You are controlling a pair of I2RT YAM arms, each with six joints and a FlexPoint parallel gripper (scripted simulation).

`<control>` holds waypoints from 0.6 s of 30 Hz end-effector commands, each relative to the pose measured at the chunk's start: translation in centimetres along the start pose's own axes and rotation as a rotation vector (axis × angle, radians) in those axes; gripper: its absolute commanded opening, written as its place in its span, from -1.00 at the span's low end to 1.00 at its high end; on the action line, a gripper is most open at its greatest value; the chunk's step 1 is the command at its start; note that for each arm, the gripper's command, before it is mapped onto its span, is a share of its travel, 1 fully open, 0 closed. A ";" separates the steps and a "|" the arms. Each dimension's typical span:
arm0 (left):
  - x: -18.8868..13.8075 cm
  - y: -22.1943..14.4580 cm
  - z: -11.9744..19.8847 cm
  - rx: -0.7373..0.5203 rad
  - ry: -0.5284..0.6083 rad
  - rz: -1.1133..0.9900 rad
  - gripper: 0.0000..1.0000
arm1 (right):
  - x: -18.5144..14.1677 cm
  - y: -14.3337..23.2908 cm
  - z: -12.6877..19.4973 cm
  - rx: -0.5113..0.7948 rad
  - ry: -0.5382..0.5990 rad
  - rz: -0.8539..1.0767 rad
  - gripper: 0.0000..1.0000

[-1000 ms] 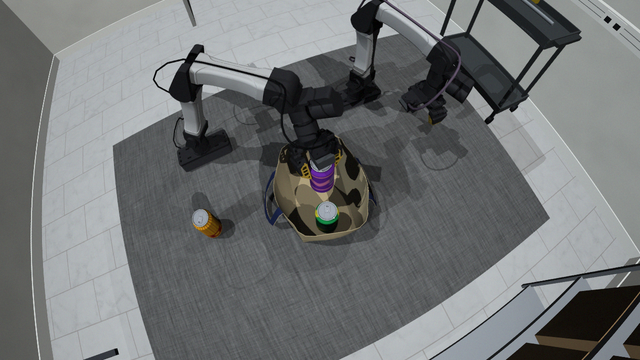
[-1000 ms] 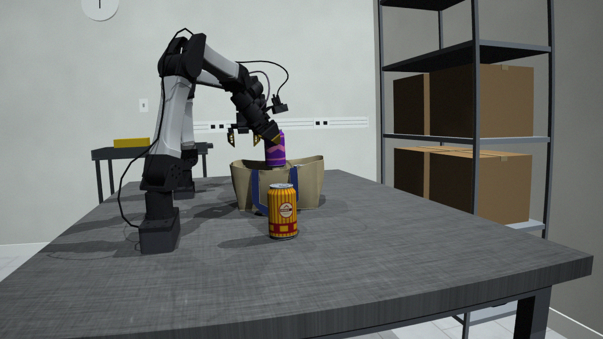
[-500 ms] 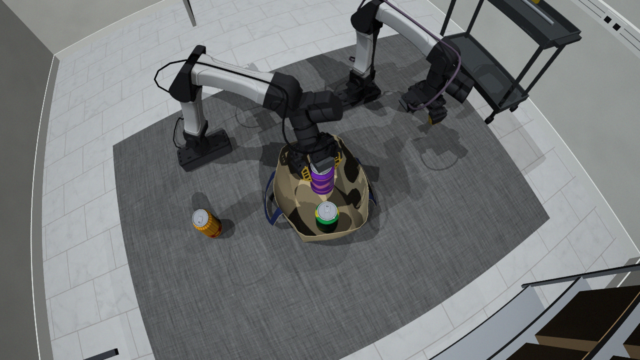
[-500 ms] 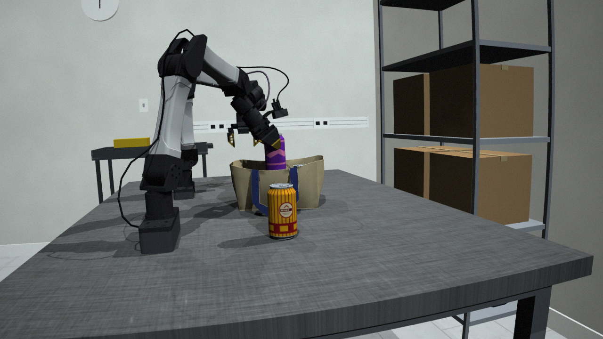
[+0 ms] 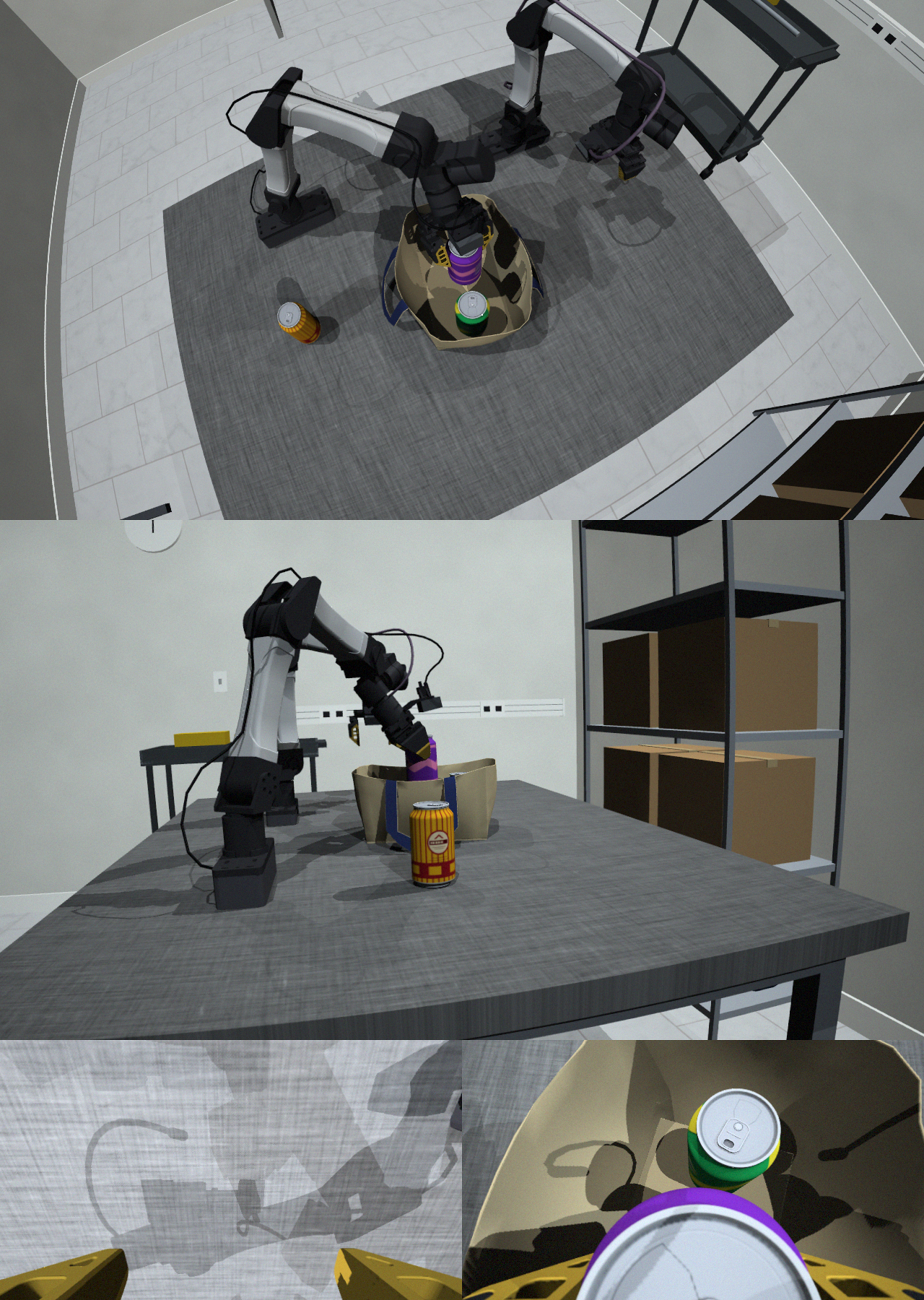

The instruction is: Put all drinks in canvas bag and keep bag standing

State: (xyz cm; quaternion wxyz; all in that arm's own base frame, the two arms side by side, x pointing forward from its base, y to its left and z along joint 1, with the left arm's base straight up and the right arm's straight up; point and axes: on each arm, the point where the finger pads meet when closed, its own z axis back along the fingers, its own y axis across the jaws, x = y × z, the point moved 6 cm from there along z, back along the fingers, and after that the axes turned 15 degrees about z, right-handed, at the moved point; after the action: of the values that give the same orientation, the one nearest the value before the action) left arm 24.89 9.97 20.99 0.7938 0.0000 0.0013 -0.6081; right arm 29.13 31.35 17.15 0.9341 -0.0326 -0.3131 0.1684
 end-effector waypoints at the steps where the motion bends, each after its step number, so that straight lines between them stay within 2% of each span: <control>1: 0.2 0.4 0.2 0.019 0.008 -0.001 0.73 | 2.3 0.4 0.6 0.024 -0.110 -0.047 0.35; 7: 0.2 0.4 0.2 0.019 0.008 -0.001 0.73 | 1.7 0.6 -0.3 0.021 -0.103 -0.044 0.35; 10: 0.2 0.4 0.2 0.019 0.008 -0.001 0.73 | 2.3 0.5 0.5 0.028 -0.117 -0.052 0.35; 12: 0.2 0.4 0.2 0.019 0.008 -0.001 0.73 | 0.4 0.8 -1.7 0.005 -0.071 -0.025 0.35; 15: 0.2 0.4 0.2 0.019 0.008 -0.001 0.73 | 1.6 0.4 0.0 0.030 -0.118 -0.052 0.35; 18: 0.2 0.4 0.2 0.019 0.008 -0.001 0.73 | 2.3 0.6 0.3 0.043 -0.144 -0.067 0.35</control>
State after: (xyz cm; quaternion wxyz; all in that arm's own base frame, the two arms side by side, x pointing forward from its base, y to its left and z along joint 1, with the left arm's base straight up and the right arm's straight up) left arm 24.89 9.97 20.99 0.7938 0.0000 0.0013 -0.6082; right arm 29.16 31.39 14.88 0.9345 -0.0343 -0.3110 0.1695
